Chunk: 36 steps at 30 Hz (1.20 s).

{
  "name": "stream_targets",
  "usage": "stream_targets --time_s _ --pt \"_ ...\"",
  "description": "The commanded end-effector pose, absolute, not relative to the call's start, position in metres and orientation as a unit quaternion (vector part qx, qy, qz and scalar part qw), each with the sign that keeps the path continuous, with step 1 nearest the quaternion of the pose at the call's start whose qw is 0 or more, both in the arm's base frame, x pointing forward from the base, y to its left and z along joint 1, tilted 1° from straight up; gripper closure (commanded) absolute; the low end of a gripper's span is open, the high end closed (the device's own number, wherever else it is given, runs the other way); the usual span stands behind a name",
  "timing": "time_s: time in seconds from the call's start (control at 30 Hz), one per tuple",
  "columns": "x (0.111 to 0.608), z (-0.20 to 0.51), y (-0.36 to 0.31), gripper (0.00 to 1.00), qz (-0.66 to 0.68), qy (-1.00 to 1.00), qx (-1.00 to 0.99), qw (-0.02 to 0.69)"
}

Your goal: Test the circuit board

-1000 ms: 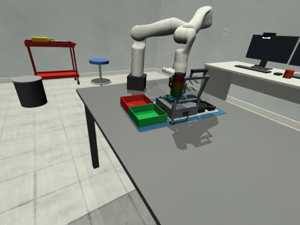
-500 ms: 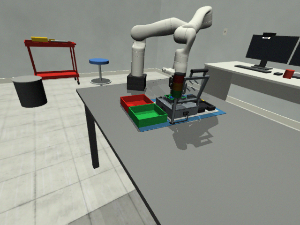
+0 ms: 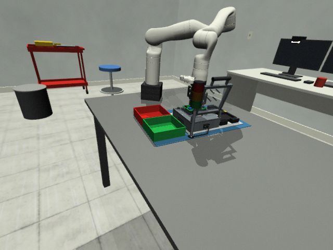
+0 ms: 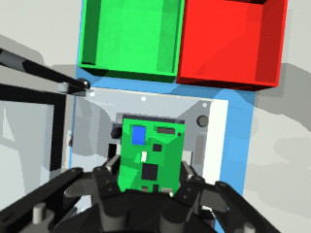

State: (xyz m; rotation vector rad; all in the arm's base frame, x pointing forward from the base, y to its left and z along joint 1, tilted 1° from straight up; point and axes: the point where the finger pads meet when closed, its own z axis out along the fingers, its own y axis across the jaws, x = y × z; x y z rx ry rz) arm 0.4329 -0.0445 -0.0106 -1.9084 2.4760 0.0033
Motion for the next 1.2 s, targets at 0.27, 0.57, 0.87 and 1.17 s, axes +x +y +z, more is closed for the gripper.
stream_targets --time_s 0.27,0.57,0.87,1.17 --pt "0.4332 -0.0123 -0.0446 0.23 0.001 0.792 -0.610 0.008" --pt "0.4332 -0.0137 -0.0446 0.23 0.001 0.792 -0.610 0.008" --pt "0.4332 -0.0137 -0.0446 0.23 0.001 0.792 -0.610 0.008" --pt "0.4332 -0.0137 -0.0446 0.23 0.001 0.792 -0.610 0.008"
